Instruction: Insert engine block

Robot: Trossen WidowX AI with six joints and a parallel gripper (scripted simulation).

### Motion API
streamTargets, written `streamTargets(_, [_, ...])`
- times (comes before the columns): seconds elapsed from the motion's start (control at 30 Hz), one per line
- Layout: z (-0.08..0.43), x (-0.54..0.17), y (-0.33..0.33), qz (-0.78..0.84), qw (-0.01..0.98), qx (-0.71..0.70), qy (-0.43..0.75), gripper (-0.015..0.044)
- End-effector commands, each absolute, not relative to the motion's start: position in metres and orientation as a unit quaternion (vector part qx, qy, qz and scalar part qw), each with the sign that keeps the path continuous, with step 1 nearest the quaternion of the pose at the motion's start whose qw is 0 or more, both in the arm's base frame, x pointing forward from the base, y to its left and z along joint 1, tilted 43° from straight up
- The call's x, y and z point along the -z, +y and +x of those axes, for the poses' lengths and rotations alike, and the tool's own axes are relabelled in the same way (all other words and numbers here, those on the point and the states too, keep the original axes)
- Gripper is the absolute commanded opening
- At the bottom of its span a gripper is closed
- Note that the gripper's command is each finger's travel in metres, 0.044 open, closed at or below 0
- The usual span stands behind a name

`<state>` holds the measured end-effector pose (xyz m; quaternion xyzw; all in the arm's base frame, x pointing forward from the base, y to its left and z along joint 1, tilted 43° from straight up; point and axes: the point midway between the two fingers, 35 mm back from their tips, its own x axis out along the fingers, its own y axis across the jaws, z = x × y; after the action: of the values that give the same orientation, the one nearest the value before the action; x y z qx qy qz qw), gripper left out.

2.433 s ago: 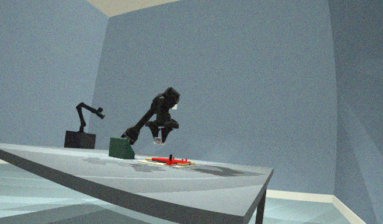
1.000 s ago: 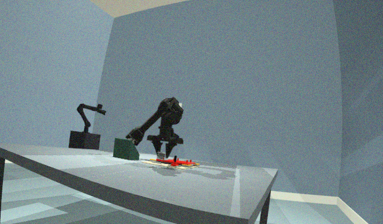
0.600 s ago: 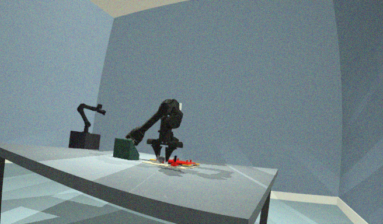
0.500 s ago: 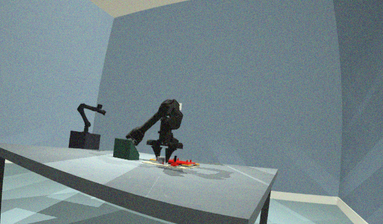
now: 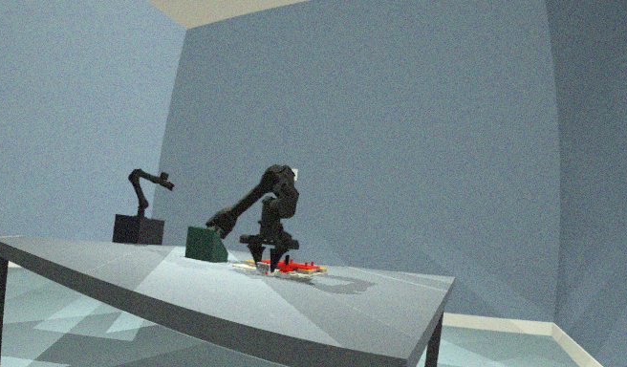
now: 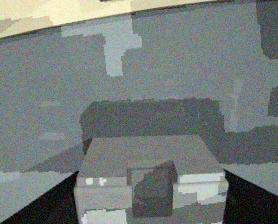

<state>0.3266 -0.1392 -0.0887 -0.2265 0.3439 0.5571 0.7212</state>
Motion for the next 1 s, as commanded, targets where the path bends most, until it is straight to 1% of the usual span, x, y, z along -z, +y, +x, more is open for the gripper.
streamTargets(0.0, [0.326, 0.093, -0.134, -0.221, 0.722, -0.559, 0.343, 0.0])
streamTargets(0.07, [0.326, 0.093, -0.134, -0.221, 0.722, -0.559, 0.343, 0.0])
streamTargets(0.63, [0.326, 0.089, -0.139, -0.226, 0.722, -0.556, 0.344, 0.044])
streamTargets(0.97, [0.324, 0.077, -0.15, -0.222, 0.722, -0.559, 0.344, 0.044])
